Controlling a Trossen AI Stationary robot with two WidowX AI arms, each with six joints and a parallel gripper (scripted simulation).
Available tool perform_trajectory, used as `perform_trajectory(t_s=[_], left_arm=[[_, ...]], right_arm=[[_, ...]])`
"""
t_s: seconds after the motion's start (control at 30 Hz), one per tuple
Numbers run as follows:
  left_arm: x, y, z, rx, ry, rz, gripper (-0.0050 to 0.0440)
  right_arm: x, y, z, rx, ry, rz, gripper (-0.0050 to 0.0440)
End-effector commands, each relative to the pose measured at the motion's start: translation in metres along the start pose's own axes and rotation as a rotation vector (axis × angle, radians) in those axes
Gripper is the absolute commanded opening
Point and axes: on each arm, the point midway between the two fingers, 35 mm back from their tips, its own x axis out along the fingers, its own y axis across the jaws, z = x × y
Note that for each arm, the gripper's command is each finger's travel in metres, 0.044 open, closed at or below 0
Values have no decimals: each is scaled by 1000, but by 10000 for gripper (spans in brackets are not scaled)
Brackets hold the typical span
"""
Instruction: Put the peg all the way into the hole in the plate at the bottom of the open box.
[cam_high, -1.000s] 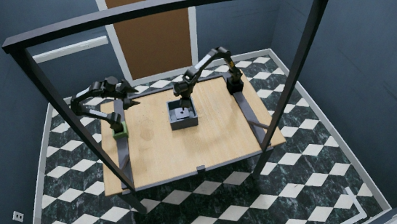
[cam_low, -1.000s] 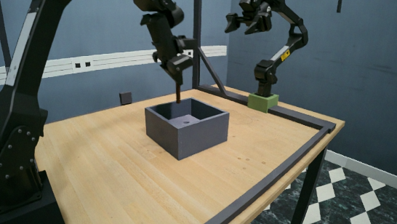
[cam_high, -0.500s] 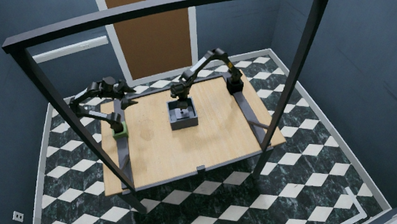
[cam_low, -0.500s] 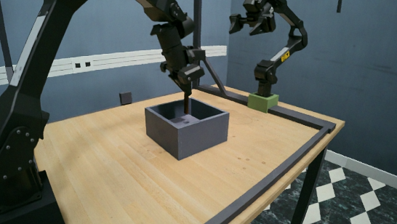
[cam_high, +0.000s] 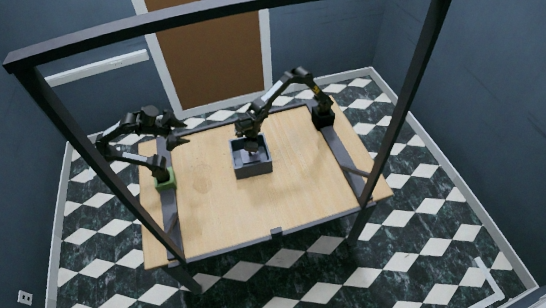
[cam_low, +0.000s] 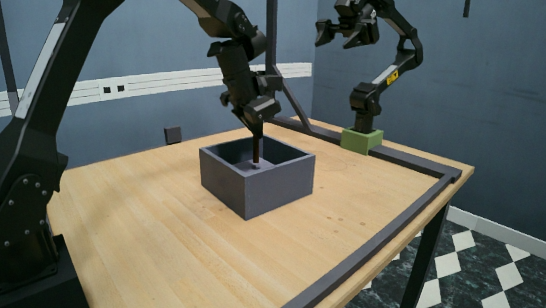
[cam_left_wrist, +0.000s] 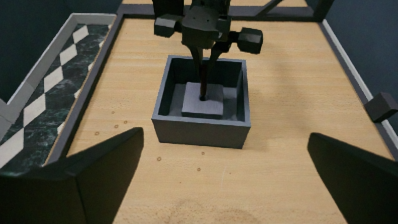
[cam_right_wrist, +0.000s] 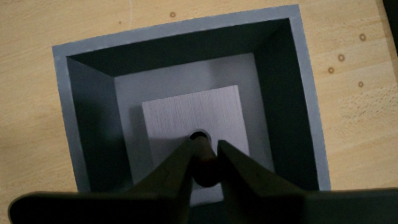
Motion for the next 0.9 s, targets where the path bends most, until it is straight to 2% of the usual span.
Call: perform_trajectory(t_s=[0.0, 0.4, 0.87], left_arm=[[-2, 0, 2, -2, -7, -3, 440], [-2, 0, 2, -2, -7, -3, 440], [-2, 0, 2, -2, -7, -3, 440]], right_arm=[[-12, 3, 7, 5, -28, 21, 27], [-6, 2, 1, 2, -20, 18, 27], [30, 3, -10, -2, -5, 9, 27]])
